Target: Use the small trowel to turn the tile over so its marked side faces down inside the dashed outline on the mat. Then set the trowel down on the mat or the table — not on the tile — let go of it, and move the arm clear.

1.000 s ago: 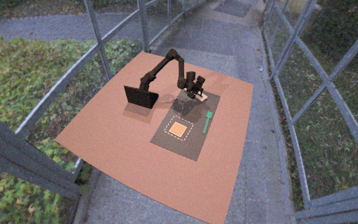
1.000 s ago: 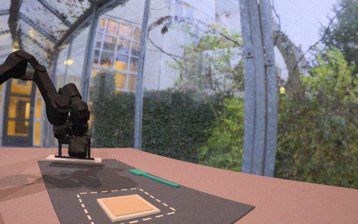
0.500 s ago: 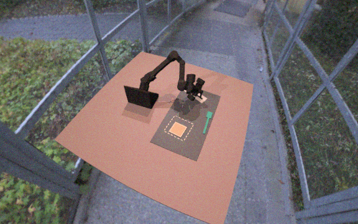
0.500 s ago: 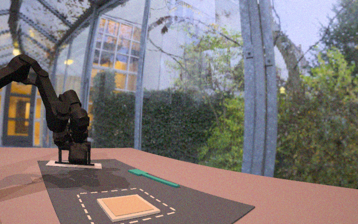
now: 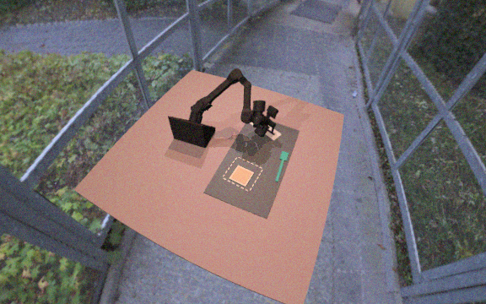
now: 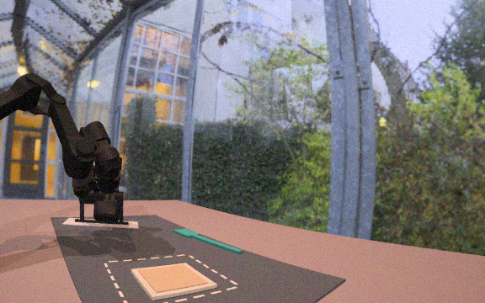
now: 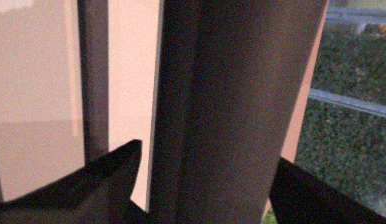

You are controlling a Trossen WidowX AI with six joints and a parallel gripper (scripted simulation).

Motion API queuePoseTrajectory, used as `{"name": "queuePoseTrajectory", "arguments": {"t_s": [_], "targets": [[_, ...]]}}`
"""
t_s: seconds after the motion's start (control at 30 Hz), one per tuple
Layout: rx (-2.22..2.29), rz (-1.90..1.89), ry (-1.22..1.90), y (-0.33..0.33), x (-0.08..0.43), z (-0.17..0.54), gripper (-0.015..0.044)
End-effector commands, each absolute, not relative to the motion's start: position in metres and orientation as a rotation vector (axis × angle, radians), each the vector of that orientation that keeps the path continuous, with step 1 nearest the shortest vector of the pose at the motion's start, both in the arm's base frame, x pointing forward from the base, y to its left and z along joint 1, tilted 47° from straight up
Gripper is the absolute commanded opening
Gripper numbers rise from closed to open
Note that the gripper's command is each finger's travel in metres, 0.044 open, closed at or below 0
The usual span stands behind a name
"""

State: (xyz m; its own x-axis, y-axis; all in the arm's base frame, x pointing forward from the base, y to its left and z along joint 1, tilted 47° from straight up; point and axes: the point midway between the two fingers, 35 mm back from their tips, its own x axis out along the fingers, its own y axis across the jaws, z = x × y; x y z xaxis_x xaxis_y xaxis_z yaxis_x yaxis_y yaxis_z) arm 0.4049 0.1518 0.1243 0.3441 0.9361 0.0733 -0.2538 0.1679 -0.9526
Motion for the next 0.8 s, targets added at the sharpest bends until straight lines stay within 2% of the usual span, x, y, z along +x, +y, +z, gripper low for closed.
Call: {"name": "queuePoseTrajectory", "arguments": {"t_s": [0.0,0.4,0.77], "targets": [[-1.063,0.991,-0.823,0.152,0.406,0.125,0.0300],[-1.040,1.007,-0.797,0.123,0.394,0.123,0.0300],[-1.065,1.017,-0.764,0.053,0.352,0.174,0.0300]]}}
